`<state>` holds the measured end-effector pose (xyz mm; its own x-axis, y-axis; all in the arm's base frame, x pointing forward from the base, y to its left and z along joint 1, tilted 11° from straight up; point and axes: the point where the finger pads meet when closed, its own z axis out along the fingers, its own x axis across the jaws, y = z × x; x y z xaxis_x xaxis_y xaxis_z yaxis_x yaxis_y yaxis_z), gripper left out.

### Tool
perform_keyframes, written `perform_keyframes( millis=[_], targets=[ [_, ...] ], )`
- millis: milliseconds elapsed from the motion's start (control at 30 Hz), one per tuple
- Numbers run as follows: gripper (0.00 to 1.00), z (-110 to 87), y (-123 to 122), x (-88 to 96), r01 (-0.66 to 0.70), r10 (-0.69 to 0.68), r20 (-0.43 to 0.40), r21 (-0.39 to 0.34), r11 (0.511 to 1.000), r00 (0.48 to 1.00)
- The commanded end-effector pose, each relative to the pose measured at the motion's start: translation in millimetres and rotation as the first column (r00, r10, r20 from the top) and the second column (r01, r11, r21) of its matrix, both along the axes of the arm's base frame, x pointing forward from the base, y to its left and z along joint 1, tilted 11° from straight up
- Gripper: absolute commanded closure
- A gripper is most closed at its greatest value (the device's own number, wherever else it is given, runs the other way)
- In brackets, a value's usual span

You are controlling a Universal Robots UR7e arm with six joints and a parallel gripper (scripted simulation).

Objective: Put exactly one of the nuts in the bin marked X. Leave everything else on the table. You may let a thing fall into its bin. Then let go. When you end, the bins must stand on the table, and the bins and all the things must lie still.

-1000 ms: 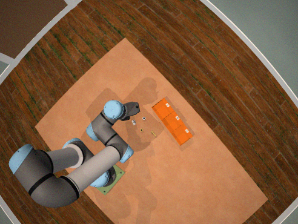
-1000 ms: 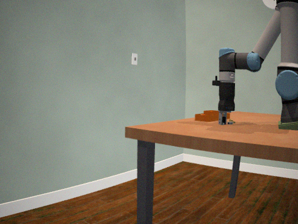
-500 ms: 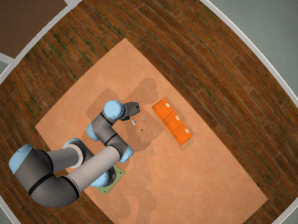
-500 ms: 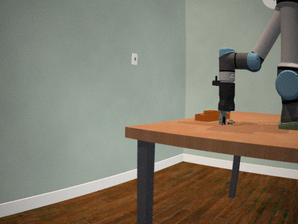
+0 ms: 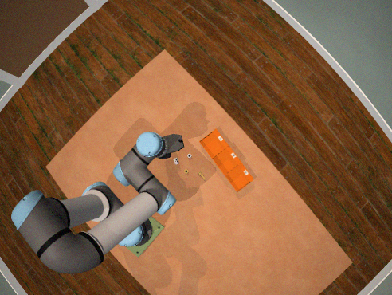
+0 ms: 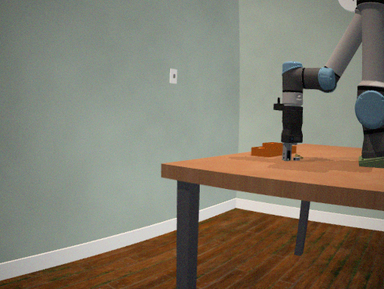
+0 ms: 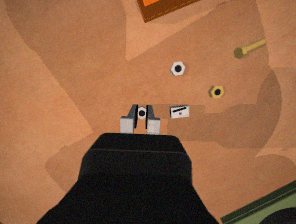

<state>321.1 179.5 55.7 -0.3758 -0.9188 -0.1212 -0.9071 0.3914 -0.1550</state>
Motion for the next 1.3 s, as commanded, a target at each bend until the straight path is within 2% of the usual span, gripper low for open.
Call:
perform_keyframes(
  millis=[0, 533, 1100, 1267],
  targets=[
    [0.66, 12.5, 0, -1.7, 0.0, 0.0, 0.003, 0.001, 1.0, 1.0],
    [0.66, 58.3, -3, -10.6, 0.0, 0.0, 0.003, 0.0, 1.0, 1.0],
    [0.66, 58.3, -3, -10.6, 0.0, 0.0, 0.003, 0.001, 1.0, 1.0],
    [0.66, 64.6, -3, -11.8, 0.0, 0.0, 0.003, 0.001, 1.0, 1.0]
  ],
)
